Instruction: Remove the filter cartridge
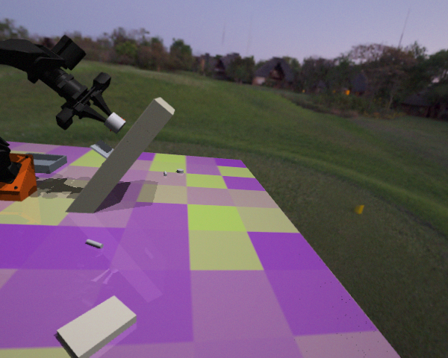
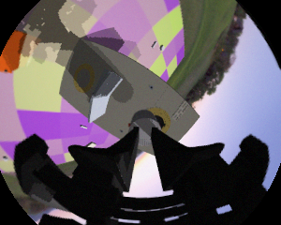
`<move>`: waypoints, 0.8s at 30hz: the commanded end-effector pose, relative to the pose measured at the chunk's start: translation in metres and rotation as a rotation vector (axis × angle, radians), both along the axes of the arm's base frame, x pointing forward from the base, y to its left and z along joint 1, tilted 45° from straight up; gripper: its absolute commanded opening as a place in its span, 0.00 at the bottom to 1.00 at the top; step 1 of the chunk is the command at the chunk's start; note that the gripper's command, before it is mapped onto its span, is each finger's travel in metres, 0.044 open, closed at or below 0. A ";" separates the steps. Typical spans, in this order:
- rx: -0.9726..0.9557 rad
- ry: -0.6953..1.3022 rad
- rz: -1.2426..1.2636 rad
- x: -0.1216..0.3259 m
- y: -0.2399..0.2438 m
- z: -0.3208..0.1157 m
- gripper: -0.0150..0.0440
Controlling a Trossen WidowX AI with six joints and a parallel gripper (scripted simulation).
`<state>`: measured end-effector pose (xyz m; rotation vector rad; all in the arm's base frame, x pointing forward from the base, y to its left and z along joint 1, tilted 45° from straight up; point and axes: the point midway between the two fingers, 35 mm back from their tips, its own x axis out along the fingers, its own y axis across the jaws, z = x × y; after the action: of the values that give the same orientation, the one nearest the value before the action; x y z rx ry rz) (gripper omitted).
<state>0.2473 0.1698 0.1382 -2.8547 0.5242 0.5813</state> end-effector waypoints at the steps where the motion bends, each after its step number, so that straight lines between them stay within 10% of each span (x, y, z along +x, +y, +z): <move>1: 0.007 -0.010 -0.004 -0.004 -0.008 -0.006 0.25; 24: 0.005 -0.007 -0.003 -0.017 -0.029 -0.026 0.41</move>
<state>0.2325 0.1442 0.1145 -2.8527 0.5225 0.5801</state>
